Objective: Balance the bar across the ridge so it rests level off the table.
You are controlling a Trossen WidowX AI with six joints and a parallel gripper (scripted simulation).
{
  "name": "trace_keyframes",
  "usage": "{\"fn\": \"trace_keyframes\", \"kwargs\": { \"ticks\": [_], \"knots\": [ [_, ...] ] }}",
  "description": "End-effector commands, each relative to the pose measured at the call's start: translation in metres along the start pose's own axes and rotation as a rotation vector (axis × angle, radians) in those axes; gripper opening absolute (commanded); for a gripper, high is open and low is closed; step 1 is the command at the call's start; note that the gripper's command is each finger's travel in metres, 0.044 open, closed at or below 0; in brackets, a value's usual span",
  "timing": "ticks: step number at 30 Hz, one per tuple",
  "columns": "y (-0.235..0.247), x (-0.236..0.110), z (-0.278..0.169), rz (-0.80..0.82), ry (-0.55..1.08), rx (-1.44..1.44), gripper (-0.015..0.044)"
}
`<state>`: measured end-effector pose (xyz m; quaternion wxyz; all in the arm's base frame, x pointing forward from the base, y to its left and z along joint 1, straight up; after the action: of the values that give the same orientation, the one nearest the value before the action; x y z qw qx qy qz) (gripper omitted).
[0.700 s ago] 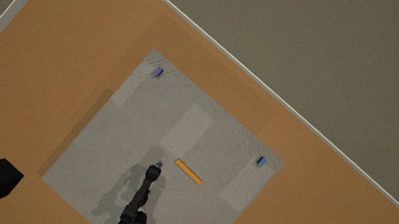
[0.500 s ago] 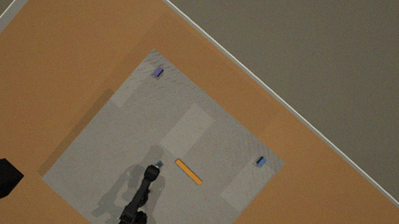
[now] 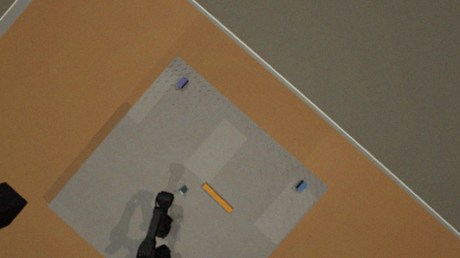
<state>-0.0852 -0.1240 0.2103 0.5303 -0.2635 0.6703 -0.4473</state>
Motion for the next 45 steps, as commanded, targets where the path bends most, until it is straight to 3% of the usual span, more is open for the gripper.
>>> {"fn": "trace_keyframes", "kwargs": {
  "ticks": [1, 45],
  "knots": [
    [-0.005, 0.001, 0.004, 0.02, -0.037, 0.013, 0.0315],
    [-0.041, 0.032, 0.076, 0.309, -0.469, -0.218, 0.0315]
  ]
}}
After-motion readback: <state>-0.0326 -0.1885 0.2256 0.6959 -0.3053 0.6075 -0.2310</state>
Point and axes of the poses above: the point midway between the two fingers, 35 mm back from their tips, its own x axis out along the fingers, its own y axis across the jaws, z = x × y, the point moved 3 cm from there along -x, back along the fingers, and after that the axes turned 5 degrees about -x, right-handed, at the moved point
